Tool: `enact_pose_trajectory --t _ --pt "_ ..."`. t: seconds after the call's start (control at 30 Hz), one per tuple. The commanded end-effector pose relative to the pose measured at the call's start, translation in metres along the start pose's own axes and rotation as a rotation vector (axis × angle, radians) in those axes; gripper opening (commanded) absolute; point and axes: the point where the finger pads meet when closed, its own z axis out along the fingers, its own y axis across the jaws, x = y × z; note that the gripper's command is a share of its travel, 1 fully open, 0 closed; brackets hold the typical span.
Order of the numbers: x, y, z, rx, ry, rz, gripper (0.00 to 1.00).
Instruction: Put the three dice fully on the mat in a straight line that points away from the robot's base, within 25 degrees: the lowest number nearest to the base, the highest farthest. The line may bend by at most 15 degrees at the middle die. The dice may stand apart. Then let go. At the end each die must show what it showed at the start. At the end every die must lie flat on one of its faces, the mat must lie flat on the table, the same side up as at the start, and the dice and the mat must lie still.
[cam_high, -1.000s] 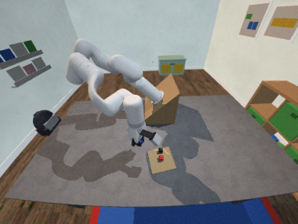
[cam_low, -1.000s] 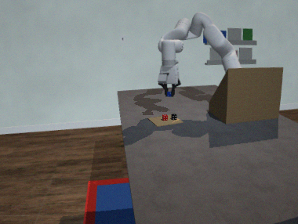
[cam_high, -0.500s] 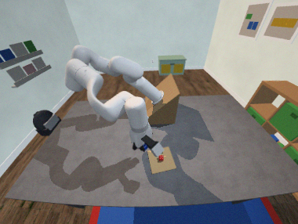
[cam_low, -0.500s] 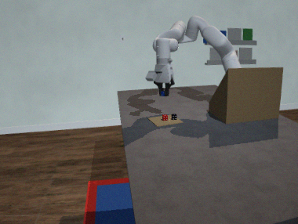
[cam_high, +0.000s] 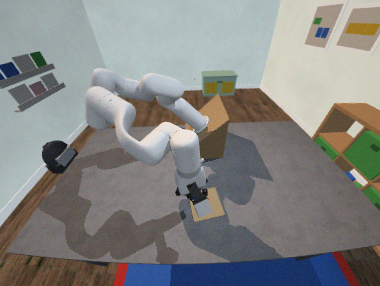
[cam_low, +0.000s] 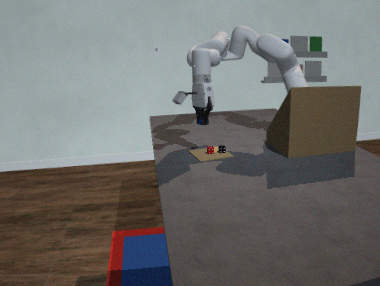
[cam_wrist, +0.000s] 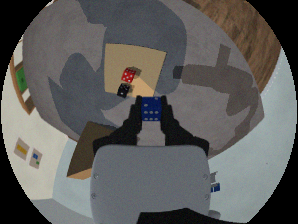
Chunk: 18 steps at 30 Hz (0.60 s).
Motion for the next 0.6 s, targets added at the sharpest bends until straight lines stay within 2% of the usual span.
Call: enact_pose_trajectory --t 0.0,0.37,0.57 --pt "0.016 -0.007 0.000 -0.021 -0.014 0.122 0.21" --pt "0.046 -0.032 0.009 -0.046 -0.030 0.414 0.21" --pt "0.048 -0.034 0.010 -0.050 -0.031 0.437 0.21"
